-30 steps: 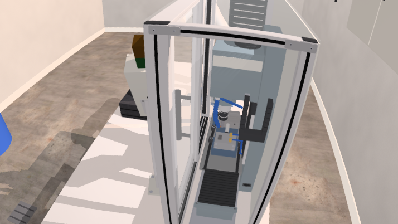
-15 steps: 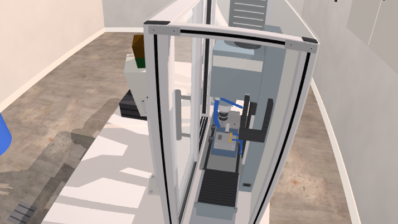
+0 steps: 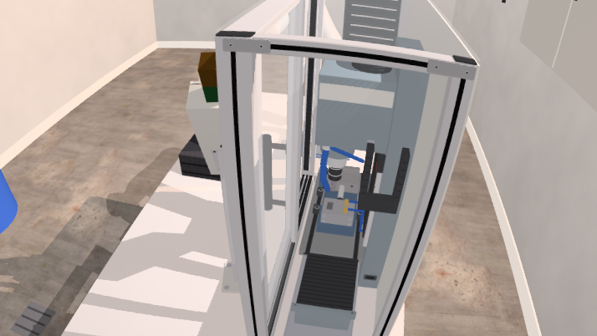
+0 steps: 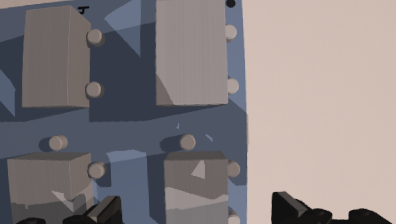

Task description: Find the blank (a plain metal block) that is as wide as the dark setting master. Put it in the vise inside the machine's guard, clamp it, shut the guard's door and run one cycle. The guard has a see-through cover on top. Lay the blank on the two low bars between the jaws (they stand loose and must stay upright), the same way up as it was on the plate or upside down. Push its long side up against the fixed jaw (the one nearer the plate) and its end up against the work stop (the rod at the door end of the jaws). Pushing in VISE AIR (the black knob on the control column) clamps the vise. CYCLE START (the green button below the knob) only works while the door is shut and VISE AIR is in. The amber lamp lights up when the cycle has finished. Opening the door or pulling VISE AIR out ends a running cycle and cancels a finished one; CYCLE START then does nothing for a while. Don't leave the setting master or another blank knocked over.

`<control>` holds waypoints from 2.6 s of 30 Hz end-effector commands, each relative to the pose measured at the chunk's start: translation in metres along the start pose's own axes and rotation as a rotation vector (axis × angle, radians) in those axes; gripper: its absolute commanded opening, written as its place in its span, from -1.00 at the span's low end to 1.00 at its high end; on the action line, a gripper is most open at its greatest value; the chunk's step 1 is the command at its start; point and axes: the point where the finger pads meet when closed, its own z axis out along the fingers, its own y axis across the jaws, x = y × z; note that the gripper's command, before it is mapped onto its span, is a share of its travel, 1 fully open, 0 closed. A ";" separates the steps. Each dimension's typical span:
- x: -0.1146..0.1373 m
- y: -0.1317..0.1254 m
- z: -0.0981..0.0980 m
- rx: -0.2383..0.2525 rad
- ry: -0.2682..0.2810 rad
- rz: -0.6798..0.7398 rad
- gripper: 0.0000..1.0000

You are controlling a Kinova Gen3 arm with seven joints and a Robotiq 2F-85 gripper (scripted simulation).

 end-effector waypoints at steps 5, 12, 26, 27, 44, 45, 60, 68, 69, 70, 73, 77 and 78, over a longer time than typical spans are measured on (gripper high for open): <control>0.000 0.001 -0.001 -0.002 0.001 0.000 -0.80; 0.000 0.001 -0.001 -0.002 0.001 0.000 -0.80; 0.000 0.001 -0.003 -0.002 0.001 0.000 -0.80; 0.000 0.001 -0.003 -0.002 0.001 0.000 -0.80; 0.000 0.001 -0.003 -0.002 0.001 0.000 -0.80; 0.000 0.001 -0.003 -0.002 0.001 0.000 -0.80; 0.000 0.001 -0.003 -0.002 0.001 0.000 -0.80; 0.000 0.001 -0.003 -0.002 0.001 0.000 -0.80; 0.000 0.001 -0.003 -0.002 0.001 0.000 -0.80; 0.000 0.001 -0.003 -0.002 0.001 0.000 -0.80; 0.000 0.001 -0.003 -0.002 0.001 0.000 -0.80; 0.000 0.001 -0.002 -0.002 0.001 0.000 -0.80; 0.000 0.001 -0.002 -0.002 0.001 0.000 -0.80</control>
